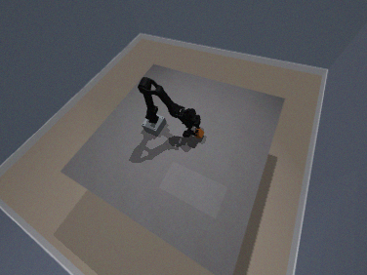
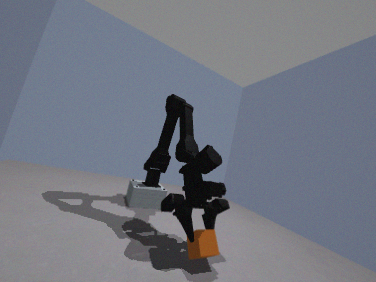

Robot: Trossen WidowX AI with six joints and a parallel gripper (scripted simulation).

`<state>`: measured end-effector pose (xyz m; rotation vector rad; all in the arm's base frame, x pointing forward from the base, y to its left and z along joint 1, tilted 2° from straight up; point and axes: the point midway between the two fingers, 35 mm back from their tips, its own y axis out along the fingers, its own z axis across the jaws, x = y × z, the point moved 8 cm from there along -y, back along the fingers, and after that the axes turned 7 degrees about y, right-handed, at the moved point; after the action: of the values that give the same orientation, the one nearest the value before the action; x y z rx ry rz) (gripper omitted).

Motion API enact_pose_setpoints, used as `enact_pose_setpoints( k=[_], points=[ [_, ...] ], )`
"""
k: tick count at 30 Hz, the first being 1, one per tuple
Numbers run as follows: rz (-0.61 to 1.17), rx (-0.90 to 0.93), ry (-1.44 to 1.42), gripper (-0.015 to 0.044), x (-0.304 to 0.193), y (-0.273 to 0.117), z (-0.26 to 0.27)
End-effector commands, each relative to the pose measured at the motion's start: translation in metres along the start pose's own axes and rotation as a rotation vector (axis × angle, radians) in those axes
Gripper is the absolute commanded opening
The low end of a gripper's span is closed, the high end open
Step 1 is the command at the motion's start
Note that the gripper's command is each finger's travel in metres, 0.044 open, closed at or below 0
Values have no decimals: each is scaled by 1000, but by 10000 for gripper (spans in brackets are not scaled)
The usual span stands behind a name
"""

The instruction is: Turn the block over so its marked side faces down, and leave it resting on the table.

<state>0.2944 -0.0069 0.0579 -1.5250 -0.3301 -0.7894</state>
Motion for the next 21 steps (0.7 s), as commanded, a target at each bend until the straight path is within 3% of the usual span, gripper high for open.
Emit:
enact_pose_setpoints(
  k=[1, 21],
  points=[
    [-31, -1, -6, 0, -8, 6, -1],
    [-292, 29, -3, 0, -41, 8, -7]
  ],
)
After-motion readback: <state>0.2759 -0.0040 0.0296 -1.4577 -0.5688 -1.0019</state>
